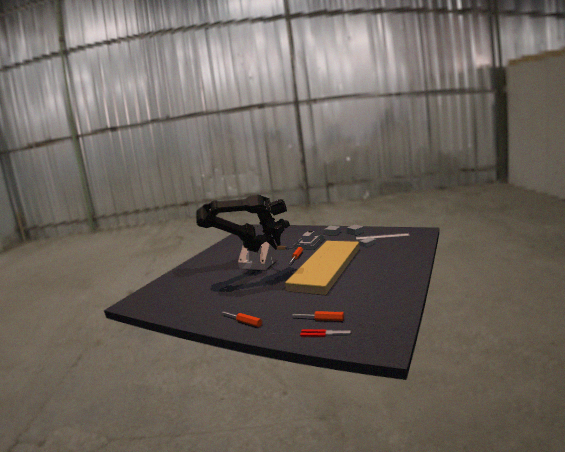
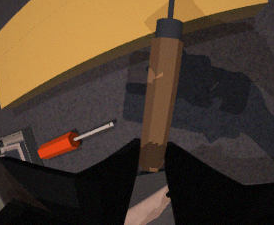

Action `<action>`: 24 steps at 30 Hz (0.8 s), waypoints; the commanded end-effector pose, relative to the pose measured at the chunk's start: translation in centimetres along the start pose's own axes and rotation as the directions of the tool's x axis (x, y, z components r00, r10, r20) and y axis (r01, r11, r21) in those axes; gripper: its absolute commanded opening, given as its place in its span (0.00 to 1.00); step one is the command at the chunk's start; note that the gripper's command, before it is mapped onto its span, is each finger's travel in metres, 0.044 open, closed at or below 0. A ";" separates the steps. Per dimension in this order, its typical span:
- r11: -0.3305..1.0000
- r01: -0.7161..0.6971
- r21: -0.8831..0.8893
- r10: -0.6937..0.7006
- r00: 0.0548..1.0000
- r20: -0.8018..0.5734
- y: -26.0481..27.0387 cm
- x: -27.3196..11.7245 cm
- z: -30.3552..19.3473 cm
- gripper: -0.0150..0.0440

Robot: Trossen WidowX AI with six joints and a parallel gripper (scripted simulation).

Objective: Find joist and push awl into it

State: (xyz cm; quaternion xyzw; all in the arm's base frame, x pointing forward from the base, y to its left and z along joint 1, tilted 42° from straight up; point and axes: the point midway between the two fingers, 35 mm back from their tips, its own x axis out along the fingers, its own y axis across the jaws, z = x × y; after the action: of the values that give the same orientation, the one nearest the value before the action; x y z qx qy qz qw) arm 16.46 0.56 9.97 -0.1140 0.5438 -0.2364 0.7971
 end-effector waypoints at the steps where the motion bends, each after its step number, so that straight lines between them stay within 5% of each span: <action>1: 0.981 -0.093 0.173 0.082 0.994 0.069 1.1 0.1 0.4 0.25; 11: 0.738 -0.382 0.557 0.270 0.923 0.275 3.5 -0.4 2.1 0.25; 24: 0.114 -0.646 0.755 0.432 0.717 0.548 5.4 -2.8 4.5 0.25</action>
State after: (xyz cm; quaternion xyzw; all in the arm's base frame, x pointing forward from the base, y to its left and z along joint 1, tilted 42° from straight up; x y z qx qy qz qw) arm 20.85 5.66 11.01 0.4719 0.2611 -0.1984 0.8184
